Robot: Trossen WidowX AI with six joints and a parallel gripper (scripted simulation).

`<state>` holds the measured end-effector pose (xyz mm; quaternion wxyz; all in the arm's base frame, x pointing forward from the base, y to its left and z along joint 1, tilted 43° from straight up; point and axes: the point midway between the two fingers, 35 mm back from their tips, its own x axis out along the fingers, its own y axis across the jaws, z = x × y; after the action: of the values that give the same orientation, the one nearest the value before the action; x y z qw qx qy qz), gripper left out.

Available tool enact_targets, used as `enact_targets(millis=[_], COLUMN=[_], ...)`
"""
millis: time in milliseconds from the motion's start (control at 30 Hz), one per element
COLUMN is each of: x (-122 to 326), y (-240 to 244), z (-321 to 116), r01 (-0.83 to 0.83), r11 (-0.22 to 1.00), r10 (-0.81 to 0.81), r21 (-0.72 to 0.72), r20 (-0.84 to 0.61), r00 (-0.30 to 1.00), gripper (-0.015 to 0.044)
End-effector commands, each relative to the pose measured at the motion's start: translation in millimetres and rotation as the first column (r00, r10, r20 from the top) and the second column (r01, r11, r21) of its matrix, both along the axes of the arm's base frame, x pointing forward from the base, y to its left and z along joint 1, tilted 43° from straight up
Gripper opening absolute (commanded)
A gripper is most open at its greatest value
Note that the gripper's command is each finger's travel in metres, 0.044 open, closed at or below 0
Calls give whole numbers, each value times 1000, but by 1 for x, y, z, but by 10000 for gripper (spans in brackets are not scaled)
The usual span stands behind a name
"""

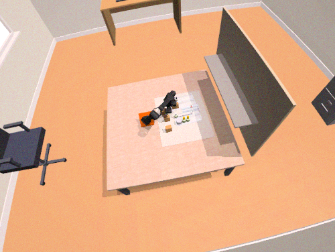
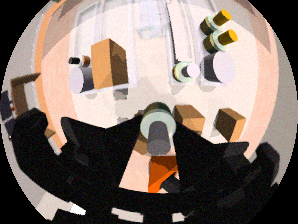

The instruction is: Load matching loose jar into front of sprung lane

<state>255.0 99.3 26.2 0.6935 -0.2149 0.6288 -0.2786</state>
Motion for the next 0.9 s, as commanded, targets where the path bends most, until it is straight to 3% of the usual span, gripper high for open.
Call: enact_targets(millis=[0, 267, 867], x=[8, 22, 24], y=[-15, -45, -61], z=[8, 20, 3], r01=[-60, -165, -167], r11=[998, 986, 985], r10=[59, 159, 161], r21=[-10, -30, -31], r20=[-42, -141, -143], r00=[997, 977, 976], gripper=[0, 0, 0])
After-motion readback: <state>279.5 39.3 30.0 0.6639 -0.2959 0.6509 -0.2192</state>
